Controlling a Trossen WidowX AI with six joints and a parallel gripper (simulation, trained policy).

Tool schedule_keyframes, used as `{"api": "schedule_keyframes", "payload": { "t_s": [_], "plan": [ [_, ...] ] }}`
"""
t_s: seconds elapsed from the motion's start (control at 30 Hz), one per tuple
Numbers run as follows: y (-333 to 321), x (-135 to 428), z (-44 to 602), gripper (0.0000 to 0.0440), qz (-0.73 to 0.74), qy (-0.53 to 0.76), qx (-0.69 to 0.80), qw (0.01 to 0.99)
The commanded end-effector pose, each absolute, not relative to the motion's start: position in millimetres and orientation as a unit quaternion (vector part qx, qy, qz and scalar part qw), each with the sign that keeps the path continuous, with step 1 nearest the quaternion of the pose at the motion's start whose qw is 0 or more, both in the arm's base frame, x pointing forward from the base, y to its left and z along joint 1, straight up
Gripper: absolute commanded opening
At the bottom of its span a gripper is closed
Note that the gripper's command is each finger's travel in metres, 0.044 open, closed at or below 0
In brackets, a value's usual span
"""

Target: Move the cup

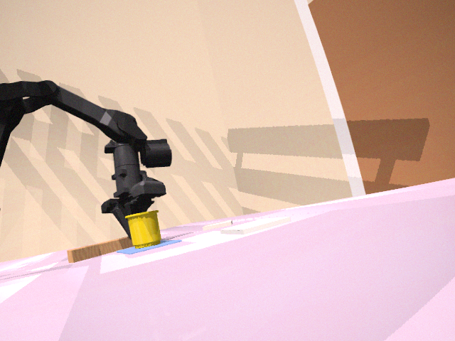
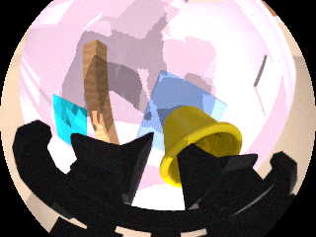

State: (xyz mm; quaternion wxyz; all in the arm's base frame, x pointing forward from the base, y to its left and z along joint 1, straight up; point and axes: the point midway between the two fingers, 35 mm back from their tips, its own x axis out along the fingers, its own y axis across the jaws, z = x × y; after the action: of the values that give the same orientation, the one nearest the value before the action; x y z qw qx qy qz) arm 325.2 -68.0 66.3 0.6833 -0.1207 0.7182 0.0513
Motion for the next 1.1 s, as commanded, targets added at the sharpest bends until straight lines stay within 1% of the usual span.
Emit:
{"api": "schedule_keyframes", "payload": {
  "t_s": [0.0,0.1,0.13,0.33,0.57,1.07],
  "plan": [
    [-68,324,61,0.0078,0.067,0.720,-0.130,0.678],
    [-68,321,61,0.0014,0.080,0.722,-0.142,0.673],
    [-67,321,62,0.0008,0.084,0.722,-0.145,0.671],
    [-65,319,74,0.0021,0.106,0.717,-0.160,0.670],
    [-56,314,93,0.0014,0.125,0.712,-0.169,0.670],
    [-23,310,121,0.0017,0.158,0.690,-0.201,0.677]
  ]
}}
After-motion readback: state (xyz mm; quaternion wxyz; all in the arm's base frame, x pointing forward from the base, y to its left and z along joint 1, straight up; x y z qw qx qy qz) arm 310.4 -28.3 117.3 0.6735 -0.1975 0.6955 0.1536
